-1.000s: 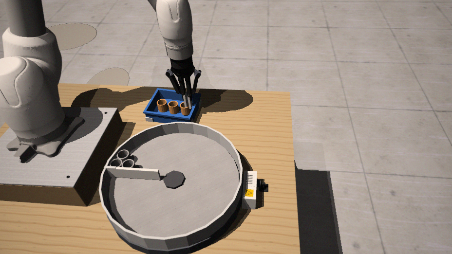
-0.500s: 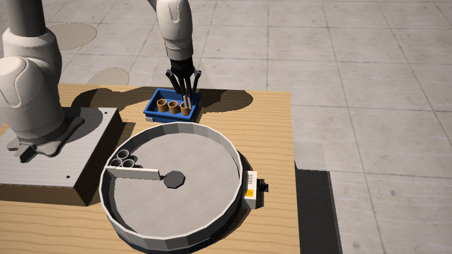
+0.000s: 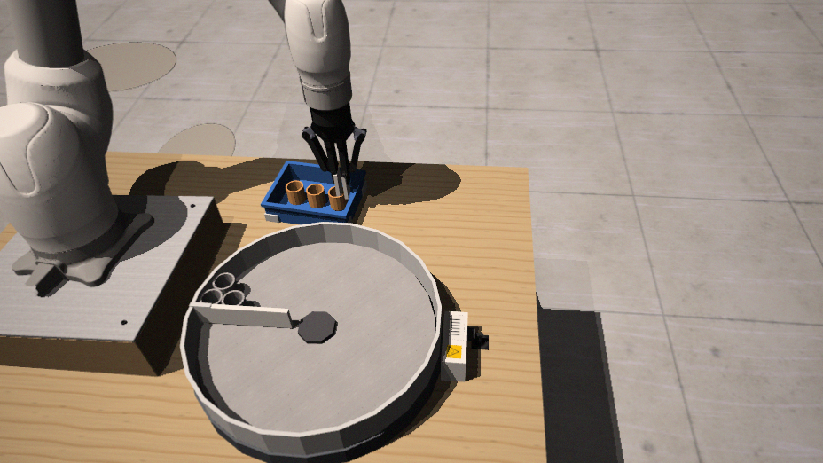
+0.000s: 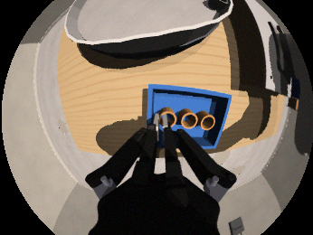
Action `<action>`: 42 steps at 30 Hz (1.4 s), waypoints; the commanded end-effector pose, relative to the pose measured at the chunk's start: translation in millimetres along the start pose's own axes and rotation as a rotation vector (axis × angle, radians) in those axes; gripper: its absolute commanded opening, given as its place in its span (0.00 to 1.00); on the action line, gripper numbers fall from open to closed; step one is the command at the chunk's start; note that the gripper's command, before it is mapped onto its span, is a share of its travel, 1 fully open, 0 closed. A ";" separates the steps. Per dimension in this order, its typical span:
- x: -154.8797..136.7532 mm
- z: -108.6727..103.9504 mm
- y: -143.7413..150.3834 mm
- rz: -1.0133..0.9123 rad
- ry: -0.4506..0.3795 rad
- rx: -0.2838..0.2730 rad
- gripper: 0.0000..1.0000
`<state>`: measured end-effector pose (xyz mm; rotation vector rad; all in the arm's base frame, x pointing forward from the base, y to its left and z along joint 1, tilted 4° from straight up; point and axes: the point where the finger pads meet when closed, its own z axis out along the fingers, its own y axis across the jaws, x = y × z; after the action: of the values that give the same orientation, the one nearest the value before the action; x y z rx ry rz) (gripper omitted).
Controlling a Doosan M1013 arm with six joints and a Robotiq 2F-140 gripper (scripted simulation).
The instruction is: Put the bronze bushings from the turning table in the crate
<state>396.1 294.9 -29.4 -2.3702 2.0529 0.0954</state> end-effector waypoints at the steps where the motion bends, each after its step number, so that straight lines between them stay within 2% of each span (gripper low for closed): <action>1: -0.1 -0.1 0.0 0.000 0.000 0.000 0.00; 13: -0.1 -0.1 0.0 0.000 0.000 0.000 0.00; 14: -0.1 -0.1 0.0 0.000 0.000 0.000 0.10; 42: -0.1 -0.1 0.0 0.000 0.000 0.000 0.10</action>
<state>396.1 294.9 -29.4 -2.3702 2.0529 0.0954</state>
